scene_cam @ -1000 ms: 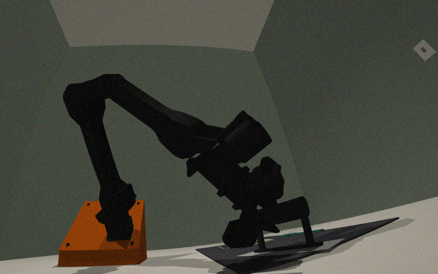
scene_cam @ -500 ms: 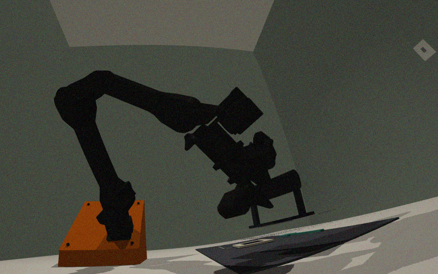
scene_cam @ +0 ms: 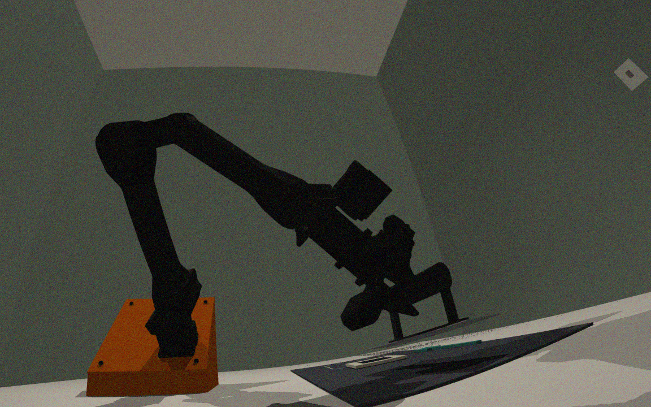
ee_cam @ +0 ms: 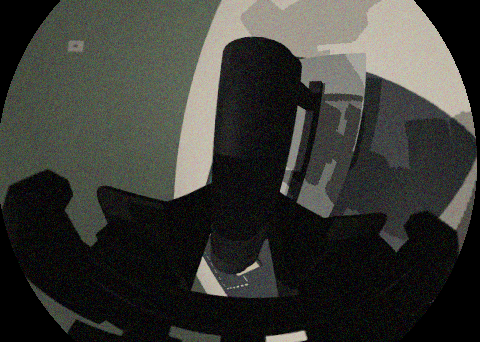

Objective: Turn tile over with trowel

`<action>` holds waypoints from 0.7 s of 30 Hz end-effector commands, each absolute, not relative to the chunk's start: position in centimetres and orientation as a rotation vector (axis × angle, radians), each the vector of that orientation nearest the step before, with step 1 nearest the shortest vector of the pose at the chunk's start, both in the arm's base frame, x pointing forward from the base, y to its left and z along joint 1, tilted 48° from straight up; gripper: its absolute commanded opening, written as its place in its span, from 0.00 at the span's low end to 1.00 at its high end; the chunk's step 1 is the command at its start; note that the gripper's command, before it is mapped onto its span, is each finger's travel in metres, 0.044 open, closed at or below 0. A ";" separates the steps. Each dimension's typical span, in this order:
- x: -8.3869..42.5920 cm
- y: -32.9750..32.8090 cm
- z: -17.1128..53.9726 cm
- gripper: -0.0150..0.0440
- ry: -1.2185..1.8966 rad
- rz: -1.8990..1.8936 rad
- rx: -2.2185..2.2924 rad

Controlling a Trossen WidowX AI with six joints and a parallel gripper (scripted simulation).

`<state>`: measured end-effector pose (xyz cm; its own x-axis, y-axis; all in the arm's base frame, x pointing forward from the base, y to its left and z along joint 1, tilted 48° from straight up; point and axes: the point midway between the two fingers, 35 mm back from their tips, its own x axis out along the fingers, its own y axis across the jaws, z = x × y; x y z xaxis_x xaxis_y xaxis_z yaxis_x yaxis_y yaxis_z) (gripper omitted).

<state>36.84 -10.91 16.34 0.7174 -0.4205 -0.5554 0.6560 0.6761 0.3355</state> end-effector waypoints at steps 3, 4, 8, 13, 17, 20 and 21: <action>38.4 -8.8 14.0 0.25 0.349 -0.671 0.570; 38.5 -8.5 13.6 0.25 0.331 -0.677 0.574; 38.8 -7.2 12.4 0.25 0.257 -0.701 0.594; 38.5 -5.6 10.9 0.25 0.161 -0.725 0.628; 38.1 -4.8 10.3 0.25 0.113 -0.735 0.648; 38.1 -4.8 10.3 0.25 0.113 -0.735 0.648; 38.1 -4.8 10.3 0.25 0.113 -0.735 0.648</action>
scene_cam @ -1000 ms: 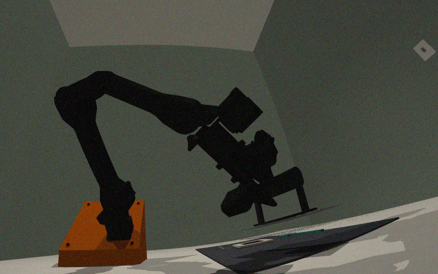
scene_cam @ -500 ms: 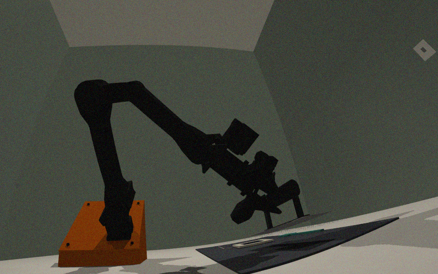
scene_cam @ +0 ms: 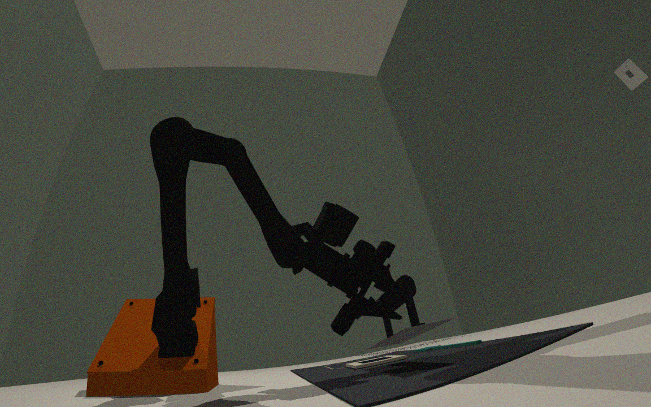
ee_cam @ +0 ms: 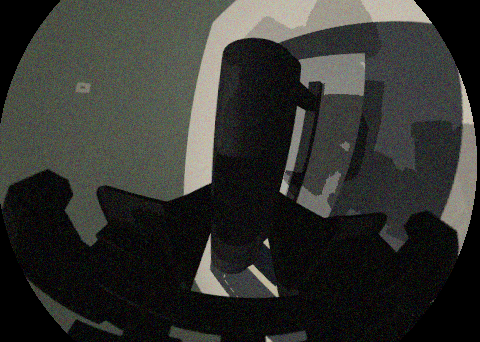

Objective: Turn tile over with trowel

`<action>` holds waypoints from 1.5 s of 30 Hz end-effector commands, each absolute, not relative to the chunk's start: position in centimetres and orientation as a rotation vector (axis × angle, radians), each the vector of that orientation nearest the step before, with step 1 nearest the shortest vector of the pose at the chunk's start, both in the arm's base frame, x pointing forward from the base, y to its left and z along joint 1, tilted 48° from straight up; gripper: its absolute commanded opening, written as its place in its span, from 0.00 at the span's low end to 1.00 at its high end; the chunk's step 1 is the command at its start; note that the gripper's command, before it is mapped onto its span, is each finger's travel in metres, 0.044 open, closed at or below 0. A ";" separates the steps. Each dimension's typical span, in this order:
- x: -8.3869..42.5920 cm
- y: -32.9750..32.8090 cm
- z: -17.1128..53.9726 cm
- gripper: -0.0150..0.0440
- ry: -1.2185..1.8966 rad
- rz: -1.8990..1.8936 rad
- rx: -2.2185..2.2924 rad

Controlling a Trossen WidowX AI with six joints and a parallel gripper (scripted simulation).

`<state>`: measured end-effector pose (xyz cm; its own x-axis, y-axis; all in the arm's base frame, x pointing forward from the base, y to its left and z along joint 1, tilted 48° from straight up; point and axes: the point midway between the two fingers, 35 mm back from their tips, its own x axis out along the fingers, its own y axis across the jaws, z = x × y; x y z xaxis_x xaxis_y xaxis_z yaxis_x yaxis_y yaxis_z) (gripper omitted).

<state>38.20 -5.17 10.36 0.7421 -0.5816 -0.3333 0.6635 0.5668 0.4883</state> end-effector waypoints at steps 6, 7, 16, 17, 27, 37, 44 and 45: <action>38.1 -5.1 9.9 0.25 0.113 -0.735 0.648; 38.1 -5.3 9.8 0.25 0.113 -0.735 0.648; 38.0 -6.3 8.7 0.25 0.113 -0.735 0.648; 38.0 -6.4 8.6 0.25 0.113 -0.735 0.647; 37.7 -7.6 7.5 0.25 0.112 -0.735 0.646; 37.9 -6.9 6.7 0.25 0.113 -0.735 0.647; 38.1 -6.2 5.9 0.25 0.114 -0.735 0.648; 38.1 -6.1 5.8 0.25 0.114 -0.735 0.648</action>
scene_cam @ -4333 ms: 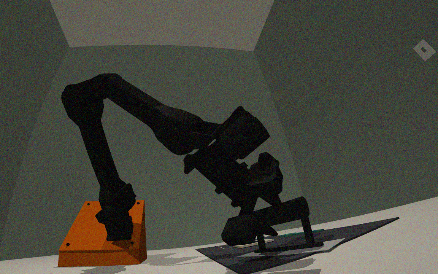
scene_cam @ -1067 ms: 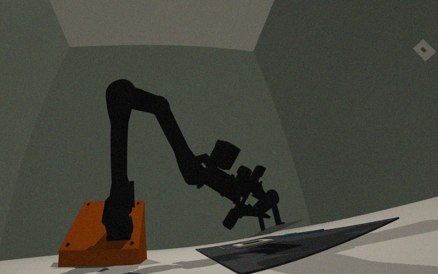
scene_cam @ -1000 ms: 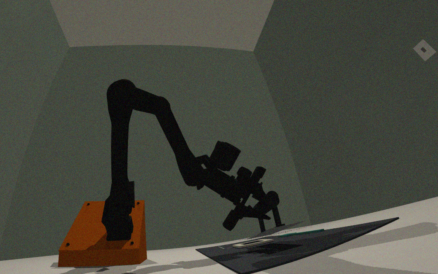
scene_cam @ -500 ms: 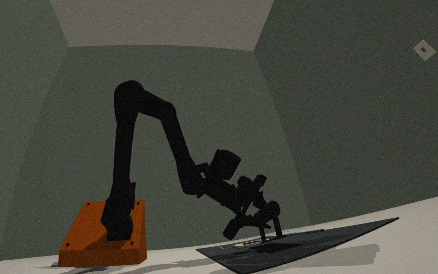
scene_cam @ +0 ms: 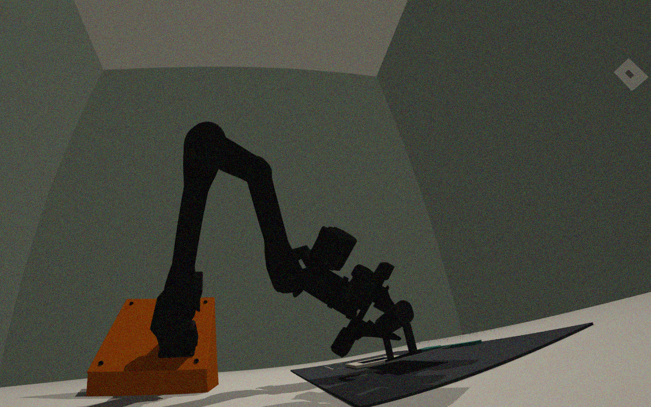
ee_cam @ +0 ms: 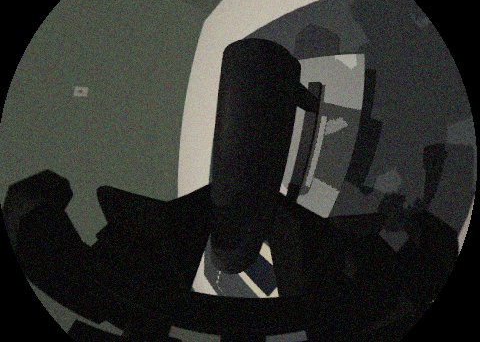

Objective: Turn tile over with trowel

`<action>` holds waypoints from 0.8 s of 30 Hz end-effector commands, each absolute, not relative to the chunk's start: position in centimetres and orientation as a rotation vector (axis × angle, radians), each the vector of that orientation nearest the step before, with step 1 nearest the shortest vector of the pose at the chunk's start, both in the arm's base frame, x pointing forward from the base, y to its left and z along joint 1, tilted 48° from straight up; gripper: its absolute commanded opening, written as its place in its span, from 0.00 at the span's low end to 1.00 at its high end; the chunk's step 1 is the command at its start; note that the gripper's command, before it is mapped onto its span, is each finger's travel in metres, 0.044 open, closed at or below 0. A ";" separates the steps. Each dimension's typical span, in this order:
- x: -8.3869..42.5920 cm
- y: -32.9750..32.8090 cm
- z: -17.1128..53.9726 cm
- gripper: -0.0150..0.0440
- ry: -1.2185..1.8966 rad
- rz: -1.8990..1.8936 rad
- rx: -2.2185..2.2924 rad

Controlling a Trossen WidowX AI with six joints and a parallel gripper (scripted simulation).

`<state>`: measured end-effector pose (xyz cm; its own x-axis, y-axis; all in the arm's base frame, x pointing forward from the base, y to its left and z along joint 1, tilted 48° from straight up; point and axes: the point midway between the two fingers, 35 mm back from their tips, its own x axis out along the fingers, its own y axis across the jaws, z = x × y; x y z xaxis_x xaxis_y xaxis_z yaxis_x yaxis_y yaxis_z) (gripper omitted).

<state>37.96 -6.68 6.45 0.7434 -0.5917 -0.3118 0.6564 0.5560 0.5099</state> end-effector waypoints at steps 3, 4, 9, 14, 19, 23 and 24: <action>38.2 -5.7 5.4 0.25 0.114 -0.735 0.648; 38.2 -5.6 5.3 0.25 0.114 -0.735 0.648; 38.3 -5.1 4.7 0.25 0.114 -0.735 0.648; 38.3 -4.5 4.1 0.25 0.113 -0.735 0.649; 38.3 -4.1 3.6 0.25 0.113 -0.735 0.648; 38.3 -4.0 3.6 0.25 0.114 -0.734 0.651; 38.3 -4.0 3.7 0.25 0.116 -0.733 0.658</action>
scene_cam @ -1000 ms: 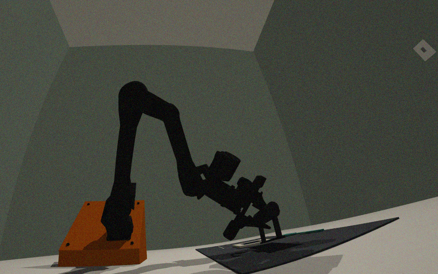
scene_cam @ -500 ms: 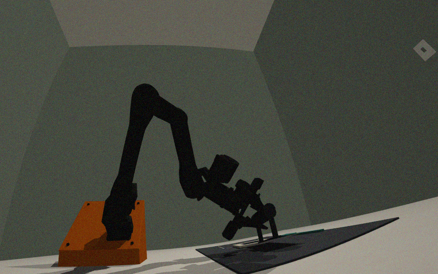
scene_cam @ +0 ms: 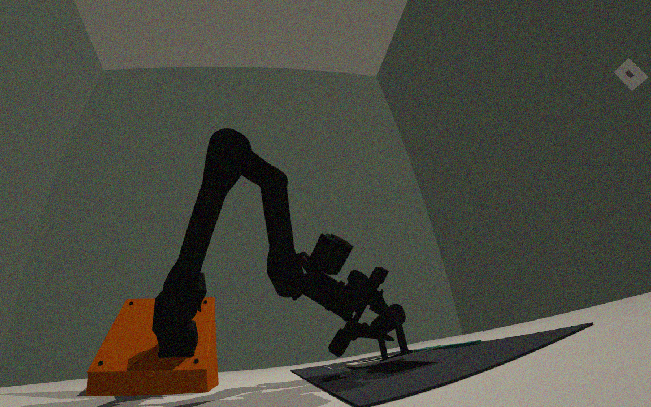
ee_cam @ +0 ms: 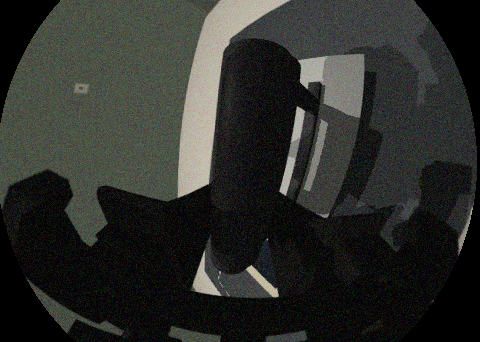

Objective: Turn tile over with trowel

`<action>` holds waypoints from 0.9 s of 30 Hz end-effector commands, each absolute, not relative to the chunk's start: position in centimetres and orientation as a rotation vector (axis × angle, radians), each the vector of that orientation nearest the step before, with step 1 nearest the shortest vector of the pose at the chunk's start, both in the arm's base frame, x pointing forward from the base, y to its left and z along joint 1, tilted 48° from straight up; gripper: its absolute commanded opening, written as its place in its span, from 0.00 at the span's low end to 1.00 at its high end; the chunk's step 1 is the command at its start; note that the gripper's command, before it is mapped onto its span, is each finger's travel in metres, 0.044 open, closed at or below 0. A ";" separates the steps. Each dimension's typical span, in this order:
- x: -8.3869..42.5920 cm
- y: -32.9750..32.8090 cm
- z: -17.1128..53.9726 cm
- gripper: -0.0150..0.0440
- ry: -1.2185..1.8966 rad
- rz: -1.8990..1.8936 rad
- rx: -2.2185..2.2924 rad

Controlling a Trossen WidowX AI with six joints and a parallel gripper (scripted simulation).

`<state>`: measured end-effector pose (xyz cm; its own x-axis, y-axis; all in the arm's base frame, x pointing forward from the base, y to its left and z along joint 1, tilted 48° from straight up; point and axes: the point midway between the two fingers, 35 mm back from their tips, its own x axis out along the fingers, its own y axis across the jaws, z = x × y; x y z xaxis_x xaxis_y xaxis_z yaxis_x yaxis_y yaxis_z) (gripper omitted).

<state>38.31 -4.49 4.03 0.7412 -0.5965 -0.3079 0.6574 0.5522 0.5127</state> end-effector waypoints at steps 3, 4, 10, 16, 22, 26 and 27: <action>38.3 -3.9 4.0 0.25 0.126 -0.729 0.687; 38.3 -3.9 4.1 0.25 0.129 -0.728 0.697; 38.3 -3.5 4.7 0.25 0.145 -0.721 0.748; 38.4 -2.6 5.1 0.25 0.146 -0.720 0.750; 38.4 -1.6 5.3 0.25 0.146 -0.720 0.751; 38.5 -0.9 5.4 0.25 0.146 -0.720 0.751; 38.5 -0.7 5.4 0.25 0.146 -0.720 0.751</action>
<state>38.05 -2.02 4.71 0.7365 -0.5607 -0.3785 0.6663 0.5049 0.5487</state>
